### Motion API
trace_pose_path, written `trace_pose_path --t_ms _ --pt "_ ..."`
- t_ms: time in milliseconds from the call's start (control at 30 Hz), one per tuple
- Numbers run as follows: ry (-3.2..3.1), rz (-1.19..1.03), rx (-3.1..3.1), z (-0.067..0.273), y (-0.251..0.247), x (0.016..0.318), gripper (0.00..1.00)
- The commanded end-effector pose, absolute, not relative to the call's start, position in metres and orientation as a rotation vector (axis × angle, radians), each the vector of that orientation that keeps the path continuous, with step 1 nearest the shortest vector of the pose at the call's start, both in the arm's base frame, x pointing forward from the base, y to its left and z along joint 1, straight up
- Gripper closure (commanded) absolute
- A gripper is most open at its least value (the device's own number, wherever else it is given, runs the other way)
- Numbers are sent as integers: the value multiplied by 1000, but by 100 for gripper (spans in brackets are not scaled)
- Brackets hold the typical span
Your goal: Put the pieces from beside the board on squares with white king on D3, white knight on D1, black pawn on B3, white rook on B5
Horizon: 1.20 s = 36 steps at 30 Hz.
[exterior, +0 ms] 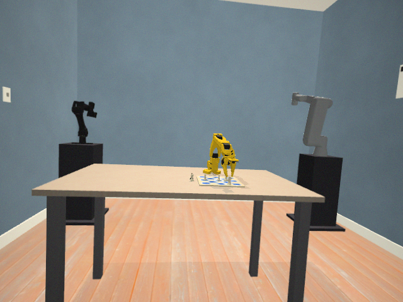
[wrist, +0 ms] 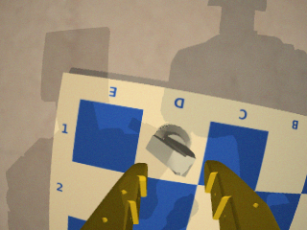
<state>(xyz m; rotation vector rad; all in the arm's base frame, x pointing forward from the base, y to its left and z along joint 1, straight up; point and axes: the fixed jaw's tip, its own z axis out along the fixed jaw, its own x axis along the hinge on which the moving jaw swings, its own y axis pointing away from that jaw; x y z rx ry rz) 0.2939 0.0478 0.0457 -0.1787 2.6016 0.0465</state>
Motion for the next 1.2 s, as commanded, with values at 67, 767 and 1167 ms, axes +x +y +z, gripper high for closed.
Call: trace_pose_path --t_ms 67,767,1167 --pt "2581 52 -168 69 48 295 87" --pt "2581 52 -168 96 48 295 87" --pt "2554 17 -43 100 19 290 87"
